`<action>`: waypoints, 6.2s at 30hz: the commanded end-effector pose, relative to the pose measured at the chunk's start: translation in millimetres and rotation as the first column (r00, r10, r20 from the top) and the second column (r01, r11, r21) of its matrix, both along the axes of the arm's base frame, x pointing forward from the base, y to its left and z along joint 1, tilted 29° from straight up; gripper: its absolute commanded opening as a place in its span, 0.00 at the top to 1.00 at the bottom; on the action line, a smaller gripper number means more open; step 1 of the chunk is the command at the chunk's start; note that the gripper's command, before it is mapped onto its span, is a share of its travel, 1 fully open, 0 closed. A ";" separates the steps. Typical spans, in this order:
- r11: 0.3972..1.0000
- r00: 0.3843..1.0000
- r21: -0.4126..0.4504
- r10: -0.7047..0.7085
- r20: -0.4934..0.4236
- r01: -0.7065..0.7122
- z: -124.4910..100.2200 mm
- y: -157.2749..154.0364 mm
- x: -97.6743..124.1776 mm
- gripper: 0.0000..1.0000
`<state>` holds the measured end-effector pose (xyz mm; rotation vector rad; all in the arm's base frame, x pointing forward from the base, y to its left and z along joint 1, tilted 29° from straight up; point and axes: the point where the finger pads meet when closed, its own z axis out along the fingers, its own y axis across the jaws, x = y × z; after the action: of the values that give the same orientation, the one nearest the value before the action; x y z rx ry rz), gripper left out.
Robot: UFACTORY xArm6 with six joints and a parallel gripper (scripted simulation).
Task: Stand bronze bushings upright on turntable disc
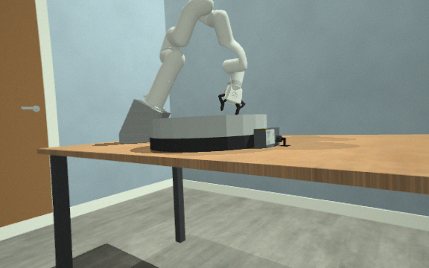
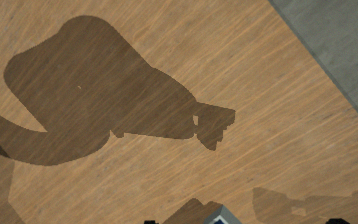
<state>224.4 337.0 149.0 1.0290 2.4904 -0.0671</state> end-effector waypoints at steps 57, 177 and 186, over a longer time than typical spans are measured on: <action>-0.884 -0.768 0.125 -0.455 -0.450 0.451 73.9 -384.7 156.4 0.00; -0.619 -0.452 -0.267 0.748 -0.486 -0.739 -1.5 -531.2 50.2 0.85; -0.619 -0.452 -0.266 0.748 -0.486 -0.739 1.3 -506.7 54.8 0.59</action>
<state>275.1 -188.8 147.1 -1.8376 1.9281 -0.2149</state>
